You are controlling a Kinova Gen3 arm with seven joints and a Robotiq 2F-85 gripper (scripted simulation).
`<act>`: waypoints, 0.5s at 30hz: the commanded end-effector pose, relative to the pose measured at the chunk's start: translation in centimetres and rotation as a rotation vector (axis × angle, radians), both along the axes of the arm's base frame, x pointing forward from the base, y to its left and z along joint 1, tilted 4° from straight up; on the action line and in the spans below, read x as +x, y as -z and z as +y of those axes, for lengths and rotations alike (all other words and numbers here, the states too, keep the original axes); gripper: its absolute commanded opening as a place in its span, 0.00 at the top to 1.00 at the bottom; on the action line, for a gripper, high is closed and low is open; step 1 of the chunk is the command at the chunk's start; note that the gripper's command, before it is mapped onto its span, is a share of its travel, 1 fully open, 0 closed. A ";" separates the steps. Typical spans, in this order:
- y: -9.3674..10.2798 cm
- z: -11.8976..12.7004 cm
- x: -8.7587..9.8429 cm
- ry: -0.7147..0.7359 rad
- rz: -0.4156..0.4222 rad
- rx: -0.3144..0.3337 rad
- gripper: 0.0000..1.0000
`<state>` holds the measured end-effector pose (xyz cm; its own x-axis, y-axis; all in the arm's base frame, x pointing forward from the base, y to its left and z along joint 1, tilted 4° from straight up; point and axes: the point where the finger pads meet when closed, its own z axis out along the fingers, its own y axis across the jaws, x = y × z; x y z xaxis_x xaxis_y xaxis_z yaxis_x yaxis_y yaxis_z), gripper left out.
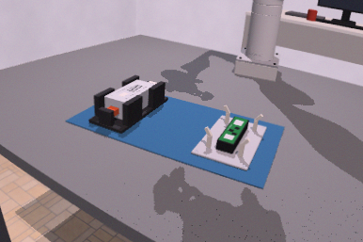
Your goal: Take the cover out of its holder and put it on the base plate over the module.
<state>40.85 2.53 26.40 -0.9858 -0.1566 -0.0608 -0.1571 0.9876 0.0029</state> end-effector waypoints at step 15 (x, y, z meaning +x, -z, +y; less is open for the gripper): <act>0.7 -4.7 0.4 0.019 -0.008 0.005 0.00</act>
<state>41.12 -1.23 26.73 -0.9846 -0.1530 -0.0848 -0.1546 0.9879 0.0121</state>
